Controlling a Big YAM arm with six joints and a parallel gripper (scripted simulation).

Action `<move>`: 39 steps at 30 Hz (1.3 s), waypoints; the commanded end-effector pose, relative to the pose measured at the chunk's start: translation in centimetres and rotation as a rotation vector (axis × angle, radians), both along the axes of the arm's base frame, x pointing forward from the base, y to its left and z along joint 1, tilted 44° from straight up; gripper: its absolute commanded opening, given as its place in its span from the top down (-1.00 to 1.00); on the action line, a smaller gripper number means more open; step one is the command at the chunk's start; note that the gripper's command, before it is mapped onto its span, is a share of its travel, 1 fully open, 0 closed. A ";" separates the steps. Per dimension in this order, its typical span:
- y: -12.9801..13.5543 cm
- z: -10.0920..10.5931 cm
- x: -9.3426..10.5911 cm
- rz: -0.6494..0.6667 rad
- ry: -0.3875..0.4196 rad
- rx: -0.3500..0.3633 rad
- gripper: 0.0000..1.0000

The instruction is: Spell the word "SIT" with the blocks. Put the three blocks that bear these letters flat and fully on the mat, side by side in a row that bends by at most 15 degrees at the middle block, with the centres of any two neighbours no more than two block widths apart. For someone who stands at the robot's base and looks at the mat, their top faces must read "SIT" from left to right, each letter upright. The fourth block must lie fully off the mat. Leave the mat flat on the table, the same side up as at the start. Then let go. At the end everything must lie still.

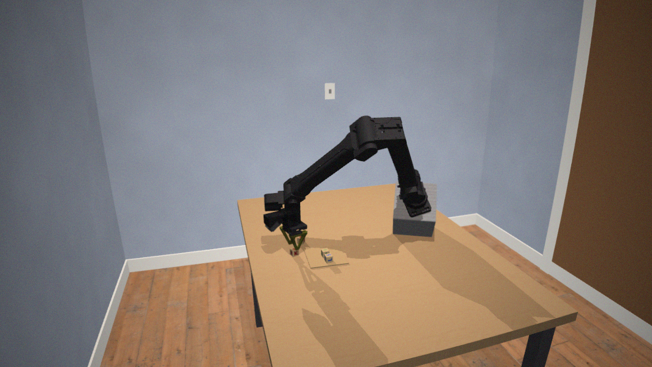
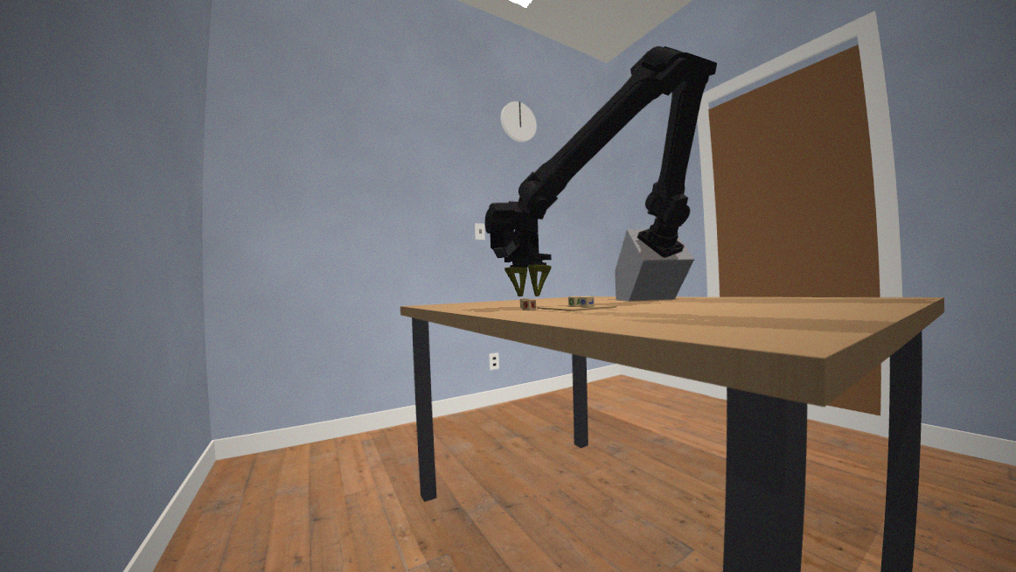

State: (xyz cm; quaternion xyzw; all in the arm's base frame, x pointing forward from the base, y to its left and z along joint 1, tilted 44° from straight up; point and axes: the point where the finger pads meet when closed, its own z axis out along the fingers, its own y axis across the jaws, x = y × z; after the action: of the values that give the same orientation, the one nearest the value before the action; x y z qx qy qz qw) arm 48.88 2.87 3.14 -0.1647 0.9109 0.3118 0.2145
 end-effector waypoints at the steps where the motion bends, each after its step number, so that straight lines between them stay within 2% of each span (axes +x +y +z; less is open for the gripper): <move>1: -0.7 0.3 0.6 -0.018 -0.011 -0.002 -0.06; 25: -0.6 0.2 0.6 -0.018 -0.011 -0.002 -0.06; 39: 1.5 -1.5 0.9 -0.001 -0.003 0.000 -0.06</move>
State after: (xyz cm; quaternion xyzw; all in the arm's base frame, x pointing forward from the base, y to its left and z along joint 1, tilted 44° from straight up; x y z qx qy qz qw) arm 49.21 3.97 1.83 -0.1673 0.9108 0.3120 0.2123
